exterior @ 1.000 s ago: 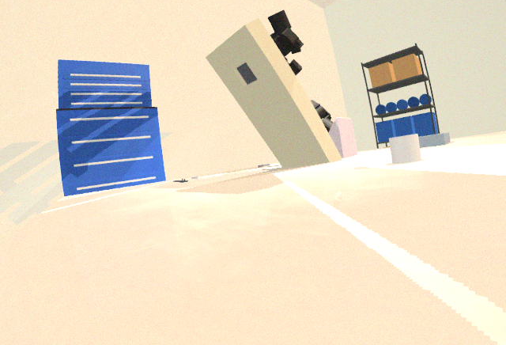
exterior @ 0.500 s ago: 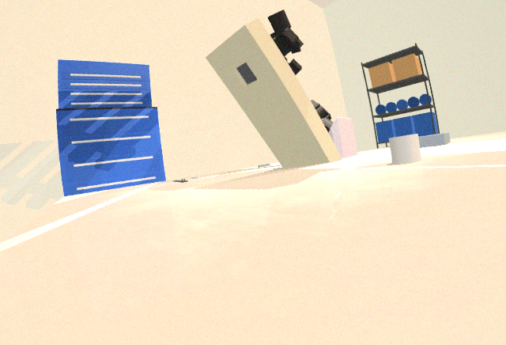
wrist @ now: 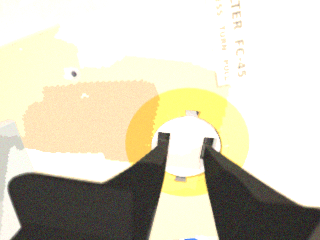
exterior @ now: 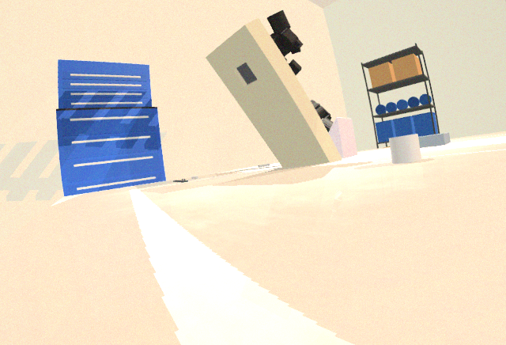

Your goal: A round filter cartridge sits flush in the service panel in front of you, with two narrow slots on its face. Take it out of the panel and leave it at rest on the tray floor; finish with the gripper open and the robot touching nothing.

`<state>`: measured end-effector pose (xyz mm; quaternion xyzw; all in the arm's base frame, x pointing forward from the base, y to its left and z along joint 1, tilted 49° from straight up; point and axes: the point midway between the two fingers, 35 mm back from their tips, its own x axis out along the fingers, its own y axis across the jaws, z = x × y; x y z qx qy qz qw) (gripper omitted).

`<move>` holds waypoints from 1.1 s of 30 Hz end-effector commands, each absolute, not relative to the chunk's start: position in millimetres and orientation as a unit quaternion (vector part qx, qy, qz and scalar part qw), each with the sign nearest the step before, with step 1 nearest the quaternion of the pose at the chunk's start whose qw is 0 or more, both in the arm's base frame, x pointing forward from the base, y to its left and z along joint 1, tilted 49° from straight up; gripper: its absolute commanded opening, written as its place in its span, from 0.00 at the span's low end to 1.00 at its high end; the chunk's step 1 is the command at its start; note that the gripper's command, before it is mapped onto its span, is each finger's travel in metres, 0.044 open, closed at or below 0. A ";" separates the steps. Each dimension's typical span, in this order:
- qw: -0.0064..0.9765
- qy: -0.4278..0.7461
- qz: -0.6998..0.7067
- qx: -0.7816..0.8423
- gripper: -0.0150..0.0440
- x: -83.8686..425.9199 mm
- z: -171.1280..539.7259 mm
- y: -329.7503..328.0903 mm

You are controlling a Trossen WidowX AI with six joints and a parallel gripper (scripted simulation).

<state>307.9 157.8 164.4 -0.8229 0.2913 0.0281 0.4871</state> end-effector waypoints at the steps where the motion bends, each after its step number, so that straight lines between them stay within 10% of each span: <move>1: 0.487 0.291 0.031 -0.823 0.45 307.9 163.5 157.7; 33: 0.487 0.291 0.030 -0.823 0.45 319.9 158.9 151.1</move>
